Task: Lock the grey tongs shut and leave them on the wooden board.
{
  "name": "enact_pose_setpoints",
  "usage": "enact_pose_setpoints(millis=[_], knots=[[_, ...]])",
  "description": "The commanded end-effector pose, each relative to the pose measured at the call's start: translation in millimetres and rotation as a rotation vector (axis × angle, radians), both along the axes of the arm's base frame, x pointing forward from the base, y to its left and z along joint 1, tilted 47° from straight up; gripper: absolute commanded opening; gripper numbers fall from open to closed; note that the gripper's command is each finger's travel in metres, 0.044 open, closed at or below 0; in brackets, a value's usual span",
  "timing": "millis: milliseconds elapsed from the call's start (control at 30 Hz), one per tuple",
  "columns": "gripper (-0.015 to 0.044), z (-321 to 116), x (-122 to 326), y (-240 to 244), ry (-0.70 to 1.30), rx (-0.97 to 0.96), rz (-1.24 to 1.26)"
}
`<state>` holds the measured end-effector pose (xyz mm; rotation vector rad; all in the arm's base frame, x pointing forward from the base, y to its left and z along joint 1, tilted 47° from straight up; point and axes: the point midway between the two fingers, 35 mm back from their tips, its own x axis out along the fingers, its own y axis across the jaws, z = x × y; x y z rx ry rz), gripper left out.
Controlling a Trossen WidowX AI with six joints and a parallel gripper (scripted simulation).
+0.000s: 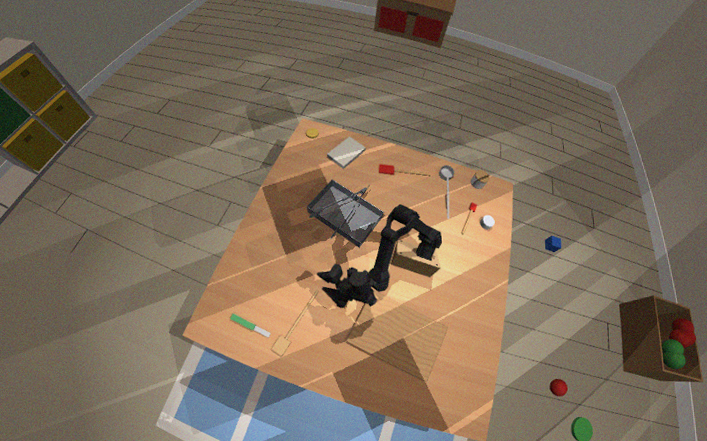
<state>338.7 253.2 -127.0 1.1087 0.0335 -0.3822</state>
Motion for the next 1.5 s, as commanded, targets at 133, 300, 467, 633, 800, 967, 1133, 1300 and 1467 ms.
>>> enact_pose_setpoints(millis=[133,300,467,633,800,967,1133,1300,1467], knots=[[0.044,6.8,16.7,-4.0,0.029,-0.008,-0.032],[0.044,14.4,29.3,-9.8,0.048,-0.012,-0.051],[0.044,25.2,52.8,-19.3,0.108,-0.031,-0.088],[0.044,54.3,91.9,-49.6,0.21,-0.046,-0.195],[0.044,87.9,116.1,-88.2,0.312,-0.044,-0.302],[0.044,112.5,124.6,-117.0,0.384,-0.04,-0.374],[0.044,139.2,127.0,-147.6,0.452,-0.025,-0.453],[0.044,168.2,123.0,-179.5,0.519,-0.007,-0.536],[0.044,199.7,112.2,-211.8,0.589,0.01,-0.62]])
